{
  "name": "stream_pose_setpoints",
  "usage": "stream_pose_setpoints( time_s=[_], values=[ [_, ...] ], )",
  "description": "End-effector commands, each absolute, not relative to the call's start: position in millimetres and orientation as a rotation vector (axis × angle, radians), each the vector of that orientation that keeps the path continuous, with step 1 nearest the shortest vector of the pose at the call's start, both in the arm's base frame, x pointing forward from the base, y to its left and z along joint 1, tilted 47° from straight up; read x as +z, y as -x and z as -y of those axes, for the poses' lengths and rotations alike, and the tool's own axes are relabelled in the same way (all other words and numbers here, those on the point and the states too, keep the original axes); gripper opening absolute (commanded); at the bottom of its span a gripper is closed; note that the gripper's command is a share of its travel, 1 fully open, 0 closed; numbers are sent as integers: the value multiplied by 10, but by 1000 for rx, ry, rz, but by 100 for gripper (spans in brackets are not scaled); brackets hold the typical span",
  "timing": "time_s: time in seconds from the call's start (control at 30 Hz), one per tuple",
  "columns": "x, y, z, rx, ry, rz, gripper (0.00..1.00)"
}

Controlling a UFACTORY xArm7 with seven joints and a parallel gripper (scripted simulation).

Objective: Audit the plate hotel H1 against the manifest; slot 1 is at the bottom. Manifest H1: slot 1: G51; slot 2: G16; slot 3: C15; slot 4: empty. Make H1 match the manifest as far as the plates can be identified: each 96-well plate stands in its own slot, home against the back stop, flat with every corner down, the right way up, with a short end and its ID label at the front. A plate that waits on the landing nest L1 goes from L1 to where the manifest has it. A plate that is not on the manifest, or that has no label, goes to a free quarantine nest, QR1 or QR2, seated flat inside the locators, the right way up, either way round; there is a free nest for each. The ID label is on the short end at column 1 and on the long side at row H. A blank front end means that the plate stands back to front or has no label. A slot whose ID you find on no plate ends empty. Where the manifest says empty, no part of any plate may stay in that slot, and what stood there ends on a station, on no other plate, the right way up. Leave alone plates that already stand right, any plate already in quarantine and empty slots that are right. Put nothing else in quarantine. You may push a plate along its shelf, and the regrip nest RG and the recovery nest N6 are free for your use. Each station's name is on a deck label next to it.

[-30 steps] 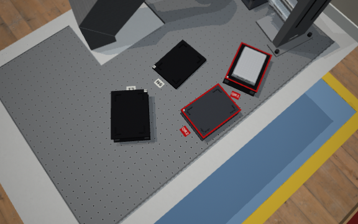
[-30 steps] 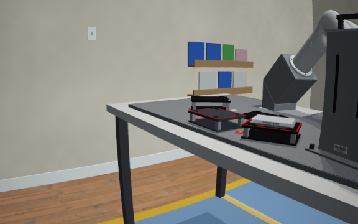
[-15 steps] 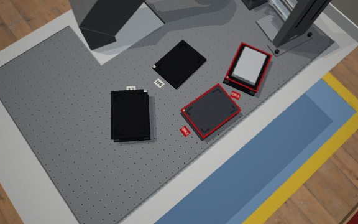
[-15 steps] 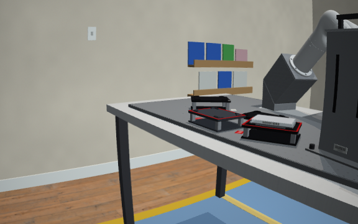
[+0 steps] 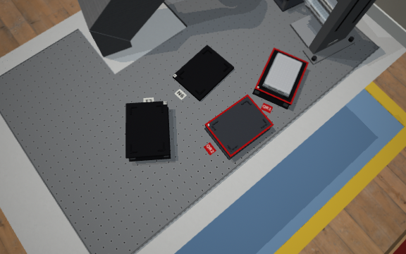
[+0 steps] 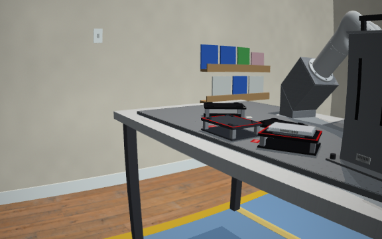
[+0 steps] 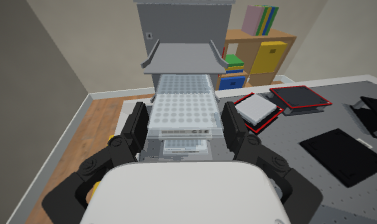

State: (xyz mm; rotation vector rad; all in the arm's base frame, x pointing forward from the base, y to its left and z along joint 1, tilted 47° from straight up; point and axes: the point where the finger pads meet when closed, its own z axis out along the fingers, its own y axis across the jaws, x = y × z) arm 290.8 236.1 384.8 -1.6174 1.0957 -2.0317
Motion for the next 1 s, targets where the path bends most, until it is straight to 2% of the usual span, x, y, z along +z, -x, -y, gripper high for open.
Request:
stream_pose_setpoints(
  time_s=[0.0, 0.97],
  values=[
    [3848, -2840, -2378, -2030, 1616, -1099, 0],
    [3820, -2437, -2537, -2029, 1616, -1098, 0]
  ],
)
